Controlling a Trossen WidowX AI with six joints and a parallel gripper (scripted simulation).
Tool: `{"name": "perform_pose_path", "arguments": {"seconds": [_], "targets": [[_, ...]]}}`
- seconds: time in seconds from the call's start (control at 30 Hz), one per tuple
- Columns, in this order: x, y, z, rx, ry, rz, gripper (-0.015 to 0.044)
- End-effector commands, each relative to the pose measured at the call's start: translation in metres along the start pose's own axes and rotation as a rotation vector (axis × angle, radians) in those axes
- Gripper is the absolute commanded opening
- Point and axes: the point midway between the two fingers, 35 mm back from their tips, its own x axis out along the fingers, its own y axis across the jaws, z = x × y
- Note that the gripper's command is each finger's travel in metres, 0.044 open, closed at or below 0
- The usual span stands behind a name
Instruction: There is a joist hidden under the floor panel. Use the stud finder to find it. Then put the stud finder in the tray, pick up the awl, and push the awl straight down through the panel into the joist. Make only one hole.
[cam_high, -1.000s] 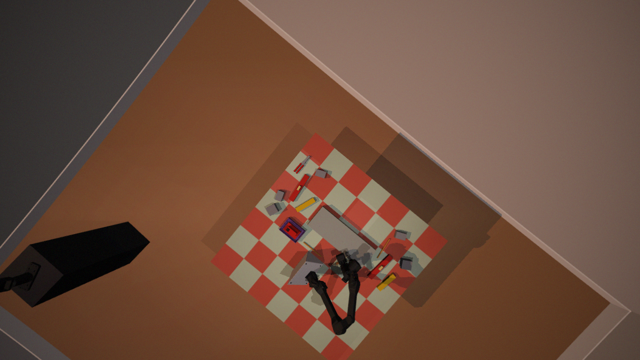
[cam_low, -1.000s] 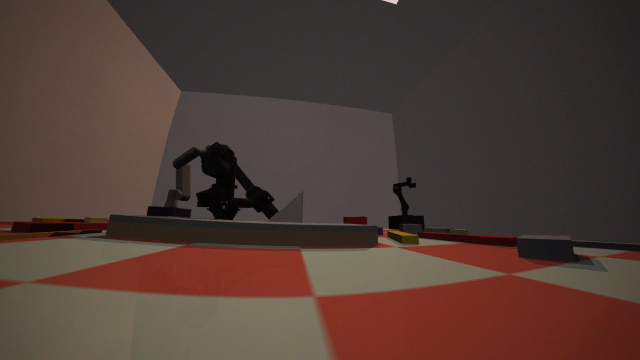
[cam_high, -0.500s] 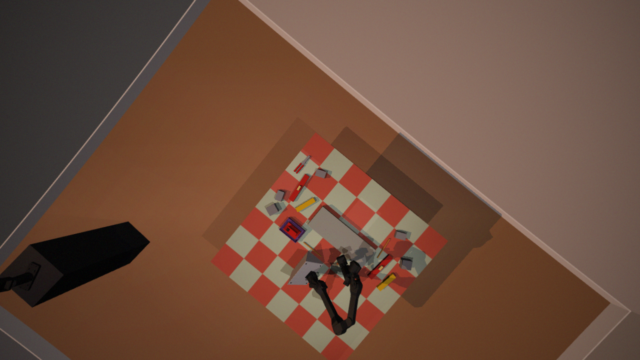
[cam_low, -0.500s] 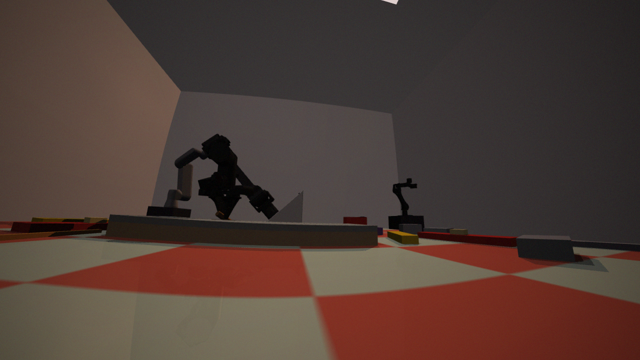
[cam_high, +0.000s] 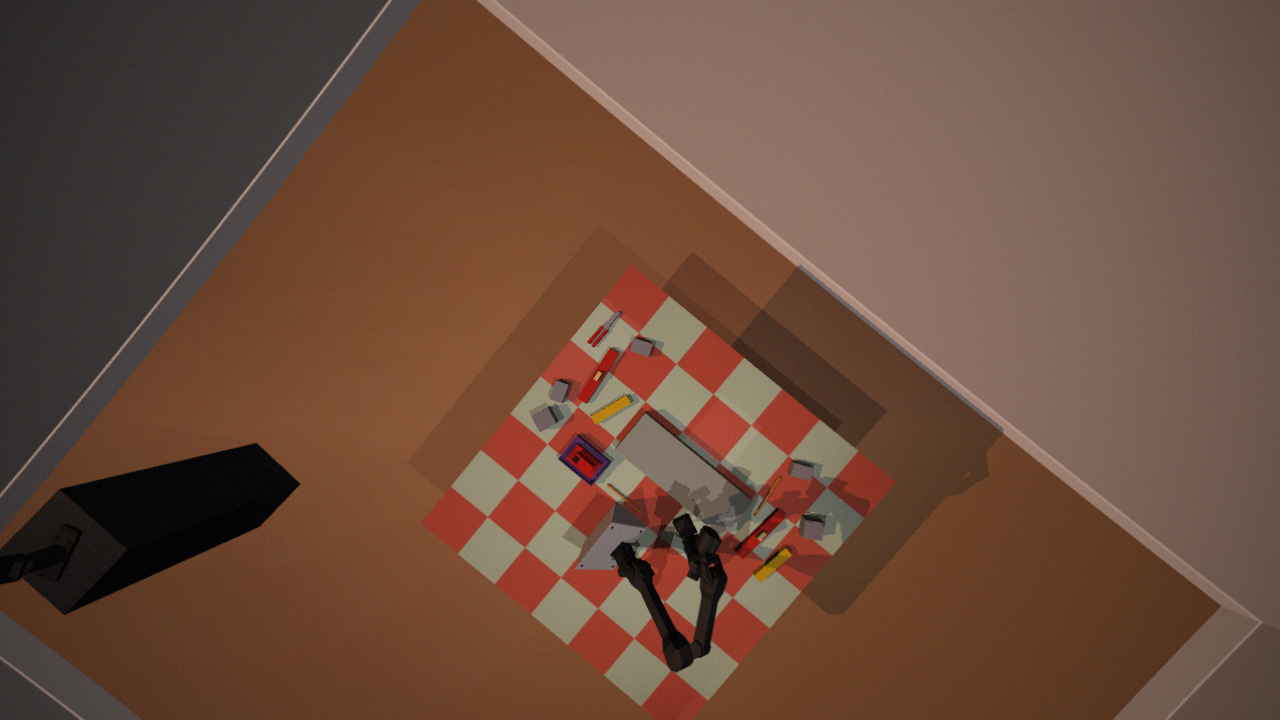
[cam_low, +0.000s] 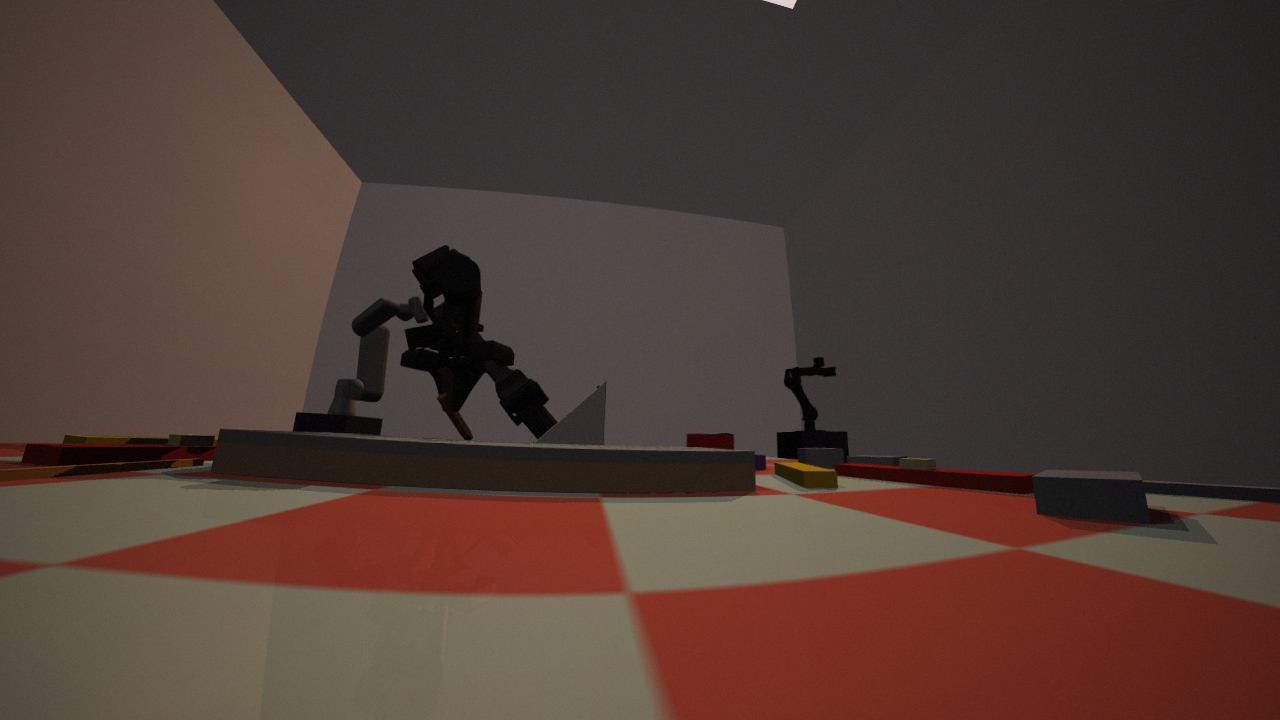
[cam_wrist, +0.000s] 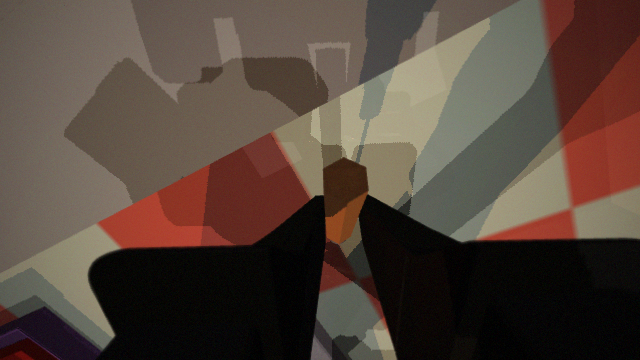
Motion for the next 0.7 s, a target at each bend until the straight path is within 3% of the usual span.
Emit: {"name": "perform_pose_path", "arguments": {"seconds": [0.0, 0.67], "targets": [[-0.010, 0.015, 0.012, -0.080, -0.116, 0.049, 0.0000], [-0.084, 0.074, 0.068, -0.395, -0.696, 0.153, 0.0000]]}}
